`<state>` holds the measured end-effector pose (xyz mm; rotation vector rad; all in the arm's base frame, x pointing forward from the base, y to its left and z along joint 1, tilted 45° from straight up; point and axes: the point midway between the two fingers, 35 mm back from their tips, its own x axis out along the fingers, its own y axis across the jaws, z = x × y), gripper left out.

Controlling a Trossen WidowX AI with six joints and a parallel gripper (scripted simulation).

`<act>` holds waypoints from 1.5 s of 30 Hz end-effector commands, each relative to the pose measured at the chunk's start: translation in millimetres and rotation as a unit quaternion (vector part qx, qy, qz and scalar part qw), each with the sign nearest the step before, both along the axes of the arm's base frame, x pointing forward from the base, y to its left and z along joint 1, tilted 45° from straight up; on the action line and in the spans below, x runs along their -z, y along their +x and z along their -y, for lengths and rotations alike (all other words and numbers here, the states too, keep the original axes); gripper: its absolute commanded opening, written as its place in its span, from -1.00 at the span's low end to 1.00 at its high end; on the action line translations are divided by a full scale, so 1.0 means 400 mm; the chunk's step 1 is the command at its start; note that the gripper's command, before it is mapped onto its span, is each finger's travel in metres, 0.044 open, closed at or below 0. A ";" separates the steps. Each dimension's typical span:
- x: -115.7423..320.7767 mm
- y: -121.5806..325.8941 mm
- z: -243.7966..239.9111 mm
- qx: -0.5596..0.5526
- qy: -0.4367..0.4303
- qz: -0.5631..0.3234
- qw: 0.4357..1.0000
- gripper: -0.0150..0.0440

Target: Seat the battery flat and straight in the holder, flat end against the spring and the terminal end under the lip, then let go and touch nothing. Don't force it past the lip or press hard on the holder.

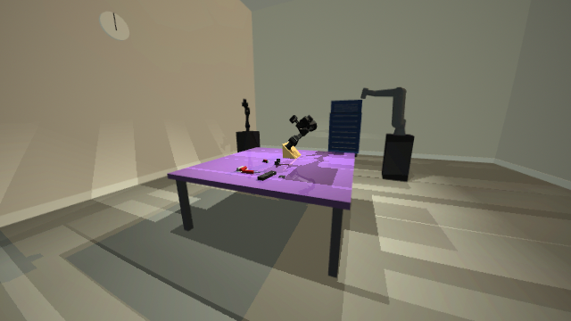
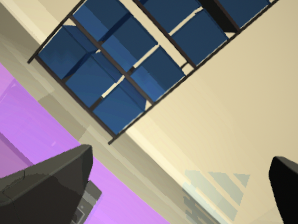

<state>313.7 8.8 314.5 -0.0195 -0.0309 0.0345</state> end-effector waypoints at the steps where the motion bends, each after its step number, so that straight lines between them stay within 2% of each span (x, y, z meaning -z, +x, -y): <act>1: 0.006 0.004 0.001 0.000 -0.005 -0.005 1.000 0.78; 6: 0.162 0.096 0.026 -0.026 -0.126 -0.141 0.982 0.34; 11: 0.358 0.148 0.068 -0.095 -0.220 -0.280 0.929 0.34; 15: 0.501 0.146 0.106 -0.155 -0.236 -0.366 0.887 0.34; 21: 0.672 0.115 0.135 -0.271 -0.257 -0.442 0.816 0.34; 27: 0.839 0.047 0.146 -0.427 -0.247 -0.464 0.736 0.34; 34: 0.978 -0.049 0.136 -0.578 -0.183 -0.412 0.680 0.34; 45: 0.991 -0.060 0.134 -0.592 -0.174 -0.402 0.677 0.34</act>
